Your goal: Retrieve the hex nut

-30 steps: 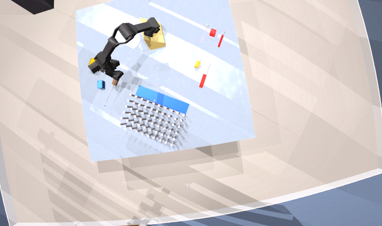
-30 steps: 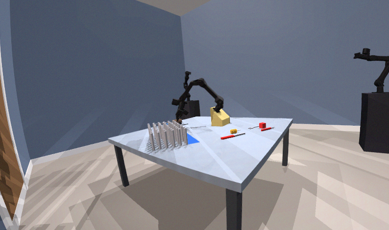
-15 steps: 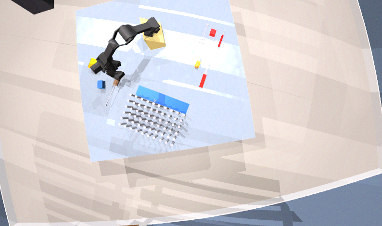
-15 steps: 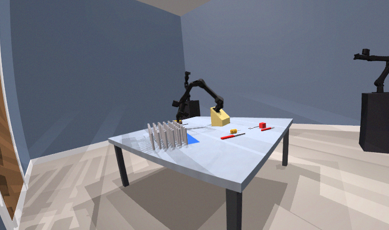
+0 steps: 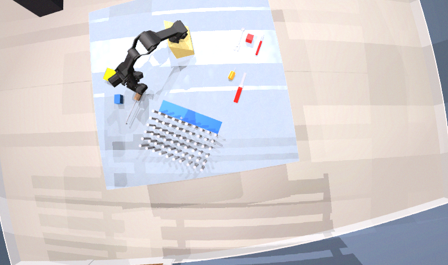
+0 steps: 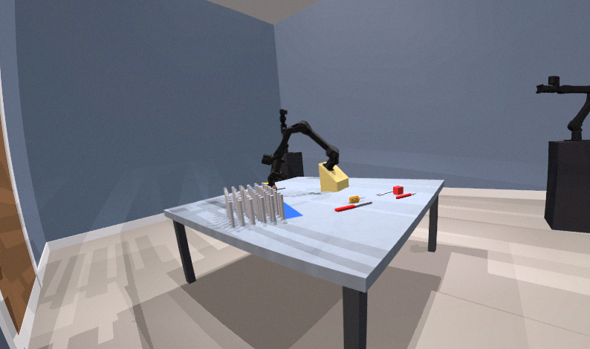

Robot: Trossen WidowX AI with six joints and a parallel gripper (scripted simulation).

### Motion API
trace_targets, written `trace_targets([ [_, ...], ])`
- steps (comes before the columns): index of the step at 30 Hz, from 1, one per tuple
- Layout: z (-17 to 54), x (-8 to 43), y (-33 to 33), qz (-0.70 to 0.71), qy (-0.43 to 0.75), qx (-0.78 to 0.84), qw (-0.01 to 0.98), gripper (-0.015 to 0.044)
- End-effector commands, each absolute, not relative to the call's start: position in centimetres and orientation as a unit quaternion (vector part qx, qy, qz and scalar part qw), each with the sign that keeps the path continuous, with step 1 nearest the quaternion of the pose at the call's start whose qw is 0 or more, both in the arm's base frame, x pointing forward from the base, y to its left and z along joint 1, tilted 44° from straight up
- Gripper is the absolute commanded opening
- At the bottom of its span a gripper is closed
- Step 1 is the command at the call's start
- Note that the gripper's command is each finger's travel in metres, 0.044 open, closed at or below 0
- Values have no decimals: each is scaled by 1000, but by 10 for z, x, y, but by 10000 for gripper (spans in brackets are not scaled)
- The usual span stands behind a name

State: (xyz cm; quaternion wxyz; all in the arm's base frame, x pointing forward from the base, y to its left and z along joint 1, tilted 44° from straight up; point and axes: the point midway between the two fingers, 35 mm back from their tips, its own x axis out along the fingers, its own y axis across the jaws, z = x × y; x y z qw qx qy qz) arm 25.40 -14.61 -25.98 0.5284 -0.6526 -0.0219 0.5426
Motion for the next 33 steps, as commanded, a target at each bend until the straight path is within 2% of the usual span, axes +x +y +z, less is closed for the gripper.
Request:
trace_targets([
  [1, -261, 255, -144, 538, -22, -655, 530, 0],
  [15, -270, 252, -132, 538, -23, -655, 530, 0],
  [31, -270, 250, -133, 542, -23, -652, 529, 420],
  [33, -270, 250, -133, 542, -23, -652, 529, 440],
])
